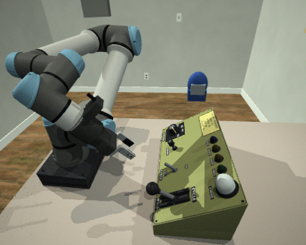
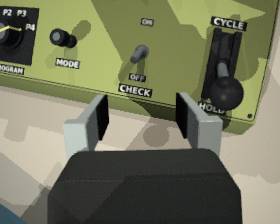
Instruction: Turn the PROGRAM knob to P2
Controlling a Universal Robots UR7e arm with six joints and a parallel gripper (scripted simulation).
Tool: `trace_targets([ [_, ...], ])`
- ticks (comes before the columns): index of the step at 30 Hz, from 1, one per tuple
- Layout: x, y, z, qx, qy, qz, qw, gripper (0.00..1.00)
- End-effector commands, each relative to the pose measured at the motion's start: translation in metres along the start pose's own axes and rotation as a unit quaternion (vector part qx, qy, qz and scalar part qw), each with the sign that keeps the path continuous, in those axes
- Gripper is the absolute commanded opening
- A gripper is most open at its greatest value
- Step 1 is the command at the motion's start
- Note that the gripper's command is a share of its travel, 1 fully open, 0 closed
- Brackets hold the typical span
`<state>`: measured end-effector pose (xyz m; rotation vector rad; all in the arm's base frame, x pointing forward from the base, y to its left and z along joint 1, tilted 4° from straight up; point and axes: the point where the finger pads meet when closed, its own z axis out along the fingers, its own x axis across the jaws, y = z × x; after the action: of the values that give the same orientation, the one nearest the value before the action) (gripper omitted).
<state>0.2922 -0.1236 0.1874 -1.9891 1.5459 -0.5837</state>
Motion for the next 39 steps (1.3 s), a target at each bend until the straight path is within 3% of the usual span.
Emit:
trace_targets([
  [1, 0.008, 0.002, -0.001, 0.011, 0.017, 0.042, 0.999, 1.0],
  [13, 0.023, 0.007, -0.002, 0.032, 0.046, 0.112, 0.992, 1.0],
  [39, 0.03, 0.01, -0.002, 0.041, 0.058, 0.141, 0.987, 1.0],
])
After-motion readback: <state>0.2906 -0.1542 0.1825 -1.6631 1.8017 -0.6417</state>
